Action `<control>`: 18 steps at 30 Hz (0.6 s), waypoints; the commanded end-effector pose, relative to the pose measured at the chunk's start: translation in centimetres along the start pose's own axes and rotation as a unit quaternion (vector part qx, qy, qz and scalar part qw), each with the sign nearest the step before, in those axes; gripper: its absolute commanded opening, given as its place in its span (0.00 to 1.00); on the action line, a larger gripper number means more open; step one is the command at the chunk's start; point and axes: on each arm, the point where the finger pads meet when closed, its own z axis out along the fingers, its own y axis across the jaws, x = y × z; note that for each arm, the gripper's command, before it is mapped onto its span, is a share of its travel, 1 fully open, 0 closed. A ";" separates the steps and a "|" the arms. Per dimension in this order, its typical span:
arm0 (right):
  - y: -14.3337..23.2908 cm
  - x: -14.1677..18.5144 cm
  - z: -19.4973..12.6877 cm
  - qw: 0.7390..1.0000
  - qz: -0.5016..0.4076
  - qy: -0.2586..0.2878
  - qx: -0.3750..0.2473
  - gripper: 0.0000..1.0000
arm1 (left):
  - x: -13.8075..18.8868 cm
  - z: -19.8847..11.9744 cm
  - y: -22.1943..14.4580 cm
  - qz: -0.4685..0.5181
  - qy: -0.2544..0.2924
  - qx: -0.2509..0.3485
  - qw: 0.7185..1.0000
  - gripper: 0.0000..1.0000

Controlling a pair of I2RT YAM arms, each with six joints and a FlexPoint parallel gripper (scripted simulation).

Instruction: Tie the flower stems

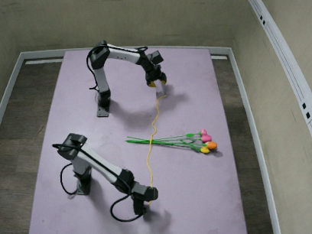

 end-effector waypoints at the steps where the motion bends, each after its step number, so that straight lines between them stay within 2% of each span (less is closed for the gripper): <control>1: -0.9 0.3 -0.2 1.000 0.003 0.006 0.024 0.65 | 0.6 0.3 1.7 -0.004 0.014 -0.040 0.999 0.65; 10: -1.4 0.4 0.3 0.999 0.005 0.009 0.032 0.65 | 1.0 0.2 2.0 0.015 0.014 -0.041 0.999 0.65; 18: -1.1 0.3 0.1 1.000 0.004 0.008 0.027 0.65 | 4.6 -0.5 2.4 0.171 0.025 -0.034 0.984 0.65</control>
